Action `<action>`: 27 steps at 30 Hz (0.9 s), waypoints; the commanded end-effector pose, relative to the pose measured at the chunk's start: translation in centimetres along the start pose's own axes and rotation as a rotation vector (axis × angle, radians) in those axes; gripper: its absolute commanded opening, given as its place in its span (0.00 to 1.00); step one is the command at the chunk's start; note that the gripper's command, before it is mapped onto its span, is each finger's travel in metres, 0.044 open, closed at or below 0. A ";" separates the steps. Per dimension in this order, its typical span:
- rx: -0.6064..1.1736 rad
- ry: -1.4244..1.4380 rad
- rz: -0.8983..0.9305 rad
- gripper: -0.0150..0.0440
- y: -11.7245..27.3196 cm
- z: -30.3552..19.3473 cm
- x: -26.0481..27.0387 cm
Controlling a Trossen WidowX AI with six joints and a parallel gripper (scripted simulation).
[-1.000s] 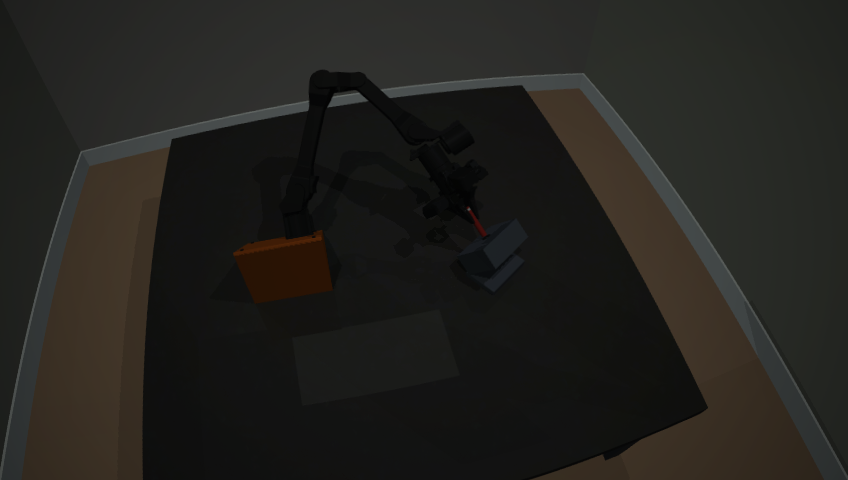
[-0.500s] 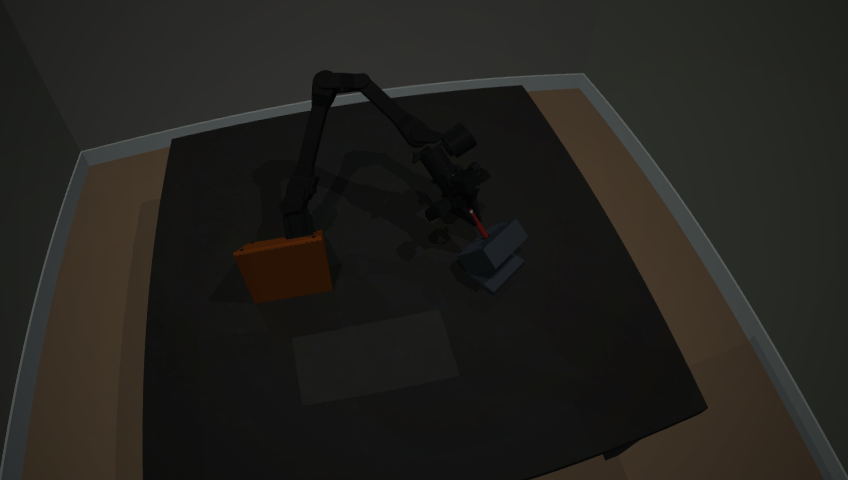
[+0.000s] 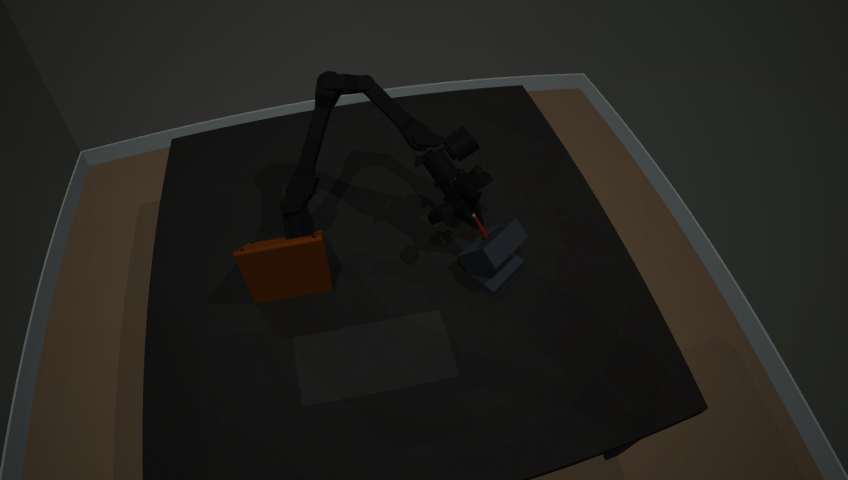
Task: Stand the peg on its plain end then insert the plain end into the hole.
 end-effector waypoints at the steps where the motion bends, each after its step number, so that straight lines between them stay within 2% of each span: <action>1: -0.002 0.001 0.002 0.25 -0.3 0.1 0.1; 27: 0.001 0.001 -0.001 0.25 -1.2 0.0 0.0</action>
Point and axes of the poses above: the point midway between the two fingers, 35 mm back from their tips, its own y axis back along the fingers, its own x axis across the jaws, z = x × y, the point moved 4 cm from there along y, back along the fingers, and after that the axes turned 15 degrees about y, right-handed, at the moved point
